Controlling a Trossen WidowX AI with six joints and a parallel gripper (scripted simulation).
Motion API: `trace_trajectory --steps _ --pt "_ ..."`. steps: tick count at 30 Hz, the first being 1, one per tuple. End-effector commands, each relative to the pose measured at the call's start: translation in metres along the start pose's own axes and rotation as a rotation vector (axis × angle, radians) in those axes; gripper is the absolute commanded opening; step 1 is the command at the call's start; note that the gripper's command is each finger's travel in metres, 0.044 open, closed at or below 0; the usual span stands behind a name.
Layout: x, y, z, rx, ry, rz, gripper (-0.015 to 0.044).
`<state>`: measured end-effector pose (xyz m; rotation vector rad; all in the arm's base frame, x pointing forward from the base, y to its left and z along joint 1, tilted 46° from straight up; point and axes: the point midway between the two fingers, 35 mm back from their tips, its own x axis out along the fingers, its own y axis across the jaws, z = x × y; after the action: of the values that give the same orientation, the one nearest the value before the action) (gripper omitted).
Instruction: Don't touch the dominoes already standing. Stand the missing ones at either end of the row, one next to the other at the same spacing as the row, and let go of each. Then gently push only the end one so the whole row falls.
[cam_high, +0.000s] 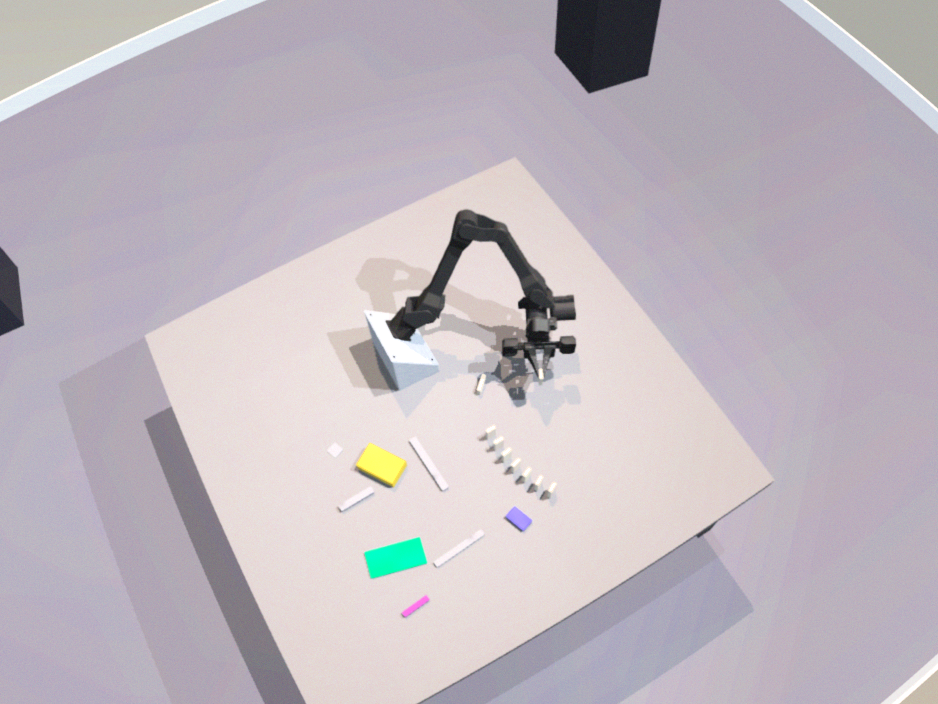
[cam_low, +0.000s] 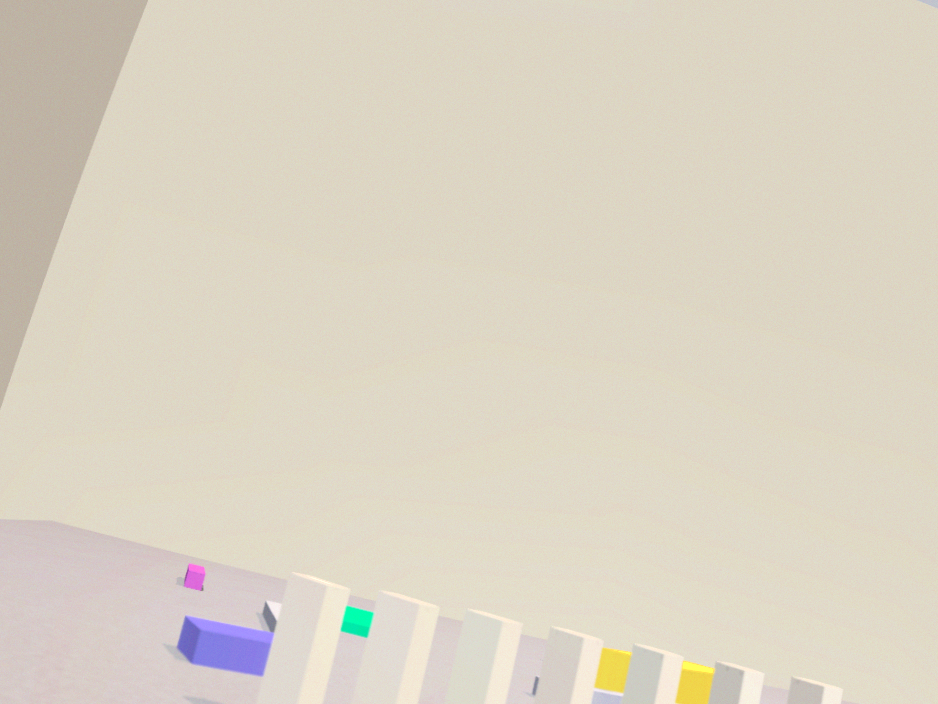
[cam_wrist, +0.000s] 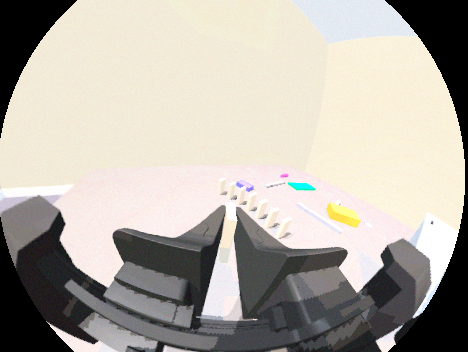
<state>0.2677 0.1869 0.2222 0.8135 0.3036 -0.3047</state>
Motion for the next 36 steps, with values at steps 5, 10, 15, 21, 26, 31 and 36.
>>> trace_trajectory --steps 5,10,15,21,26,31,36 --pt "0.007 0.001 -0.034 -0.001 0.0 -0.003 0.0024" --pt "0.011 0.0 -0.055 -0.003 0.0 -0.003 0.0024" --pt "0.014 -0.003 -0.077 -0.004 0.0 -0.001 0.0024" --pt "0.015 -0.004 -0.083 -0.005 0.0 0.0 0.0024" --pt "0.015 -0.004 -0.083 -0.005 0.0 0.0 0.0024" --pt "0.015 -0.004 -0.083 -0.005 0.0 0.0 0.0103" --pt "0.015 -0.004 -0.083 -0.005 0.0 0.0 0.0234"
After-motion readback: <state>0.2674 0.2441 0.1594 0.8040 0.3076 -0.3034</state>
